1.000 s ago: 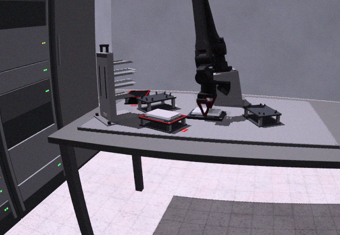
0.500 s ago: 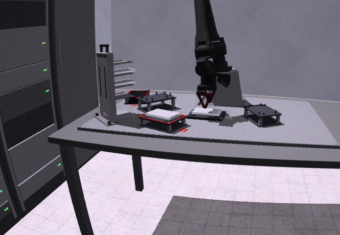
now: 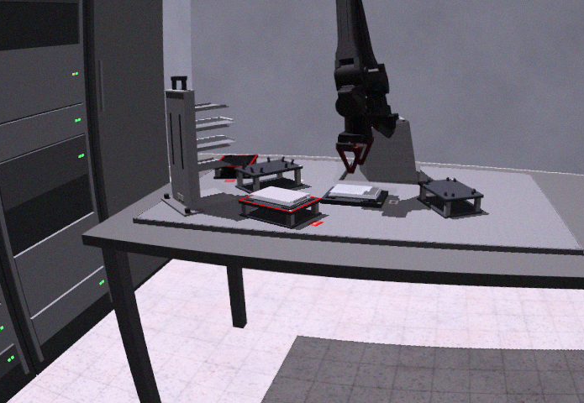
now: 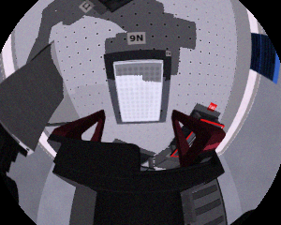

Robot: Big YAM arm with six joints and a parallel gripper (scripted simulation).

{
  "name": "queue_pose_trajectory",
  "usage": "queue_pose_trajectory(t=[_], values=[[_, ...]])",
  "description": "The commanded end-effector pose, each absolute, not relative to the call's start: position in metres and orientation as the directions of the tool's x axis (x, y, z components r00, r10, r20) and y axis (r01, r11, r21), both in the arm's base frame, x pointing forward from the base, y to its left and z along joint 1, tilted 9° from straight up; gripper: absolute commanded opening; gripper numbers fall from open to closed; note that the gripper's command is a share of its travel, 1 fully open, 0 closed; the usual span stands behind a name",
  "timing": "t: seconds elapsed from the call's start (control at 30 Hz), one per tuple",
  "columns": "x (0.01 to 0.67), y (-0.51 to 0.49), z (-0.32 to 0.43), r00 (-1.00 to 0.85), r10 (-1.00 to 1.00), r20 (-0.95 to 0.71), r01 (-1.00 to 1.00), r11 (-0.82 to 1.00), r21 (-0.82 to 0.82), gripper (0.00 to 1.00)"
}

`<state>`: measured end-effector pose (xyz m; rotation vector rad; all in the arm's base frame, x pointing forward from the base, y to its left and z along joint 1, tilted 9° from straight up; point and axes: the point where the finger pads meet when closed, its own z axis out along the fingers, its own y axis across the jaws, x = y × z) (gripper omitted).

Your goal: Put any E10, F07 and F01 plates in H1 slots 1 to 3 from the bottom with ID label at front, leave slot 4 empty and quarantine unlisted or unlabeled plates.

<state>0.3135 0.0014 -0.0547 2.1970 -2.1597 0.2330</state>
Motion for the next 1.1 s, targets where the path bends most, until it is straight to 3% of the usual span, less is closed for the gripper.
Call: queue_pose_trajectory(t=[0.0, 1.07], values=[[0.3361, 0.0023, -0.0447, -0.09, -0.988, 0.129, -0.99, 0.074, -0.122, 1.0], [0.3369, 0.0023, -0.0442, -0.602, -0.797, 0.044, -0.79, 0.587, -0.174, 1.0]])
